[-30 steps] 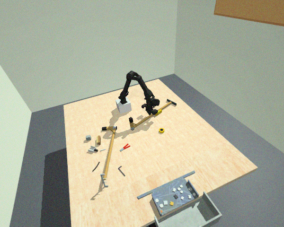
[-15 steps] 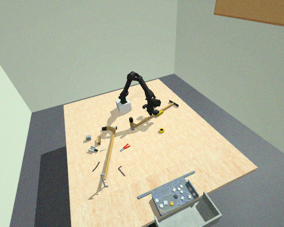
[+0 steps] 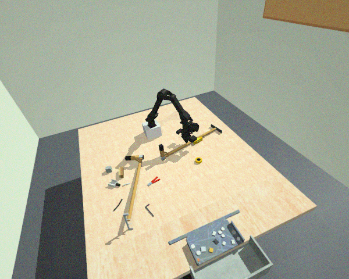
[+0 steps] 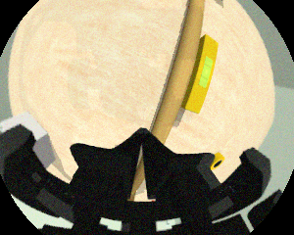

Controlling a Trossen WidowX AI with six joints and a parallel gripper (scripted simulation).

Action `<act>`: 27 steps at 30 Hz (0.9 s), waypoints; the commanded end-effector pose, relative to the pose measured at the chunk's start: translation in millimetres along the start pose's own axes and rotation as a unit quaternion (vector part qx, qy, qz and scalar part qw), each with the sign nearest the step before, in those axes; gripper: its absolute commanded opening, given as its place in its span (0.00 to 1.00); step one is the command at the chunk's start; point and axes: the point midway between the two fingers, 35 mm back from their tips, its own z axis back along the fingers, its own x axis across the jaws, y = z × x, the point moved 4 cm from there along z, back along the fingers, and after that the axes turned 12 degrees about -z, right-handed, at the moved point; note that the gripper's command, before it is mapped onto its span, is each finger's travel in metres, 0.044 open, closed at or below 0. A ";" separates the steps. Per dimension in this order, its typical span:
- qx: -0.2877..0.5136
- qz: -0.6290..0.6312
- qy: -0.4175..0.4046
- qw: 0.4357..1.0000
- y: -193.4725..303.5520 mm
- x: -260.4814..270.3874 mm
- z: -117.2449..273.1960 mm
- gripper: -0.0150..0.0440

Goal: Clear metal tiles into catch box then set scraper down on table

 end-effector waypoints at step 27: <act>-0.003 0.003 0.006 1.000 -5.7 -33.3 -0.7 0.25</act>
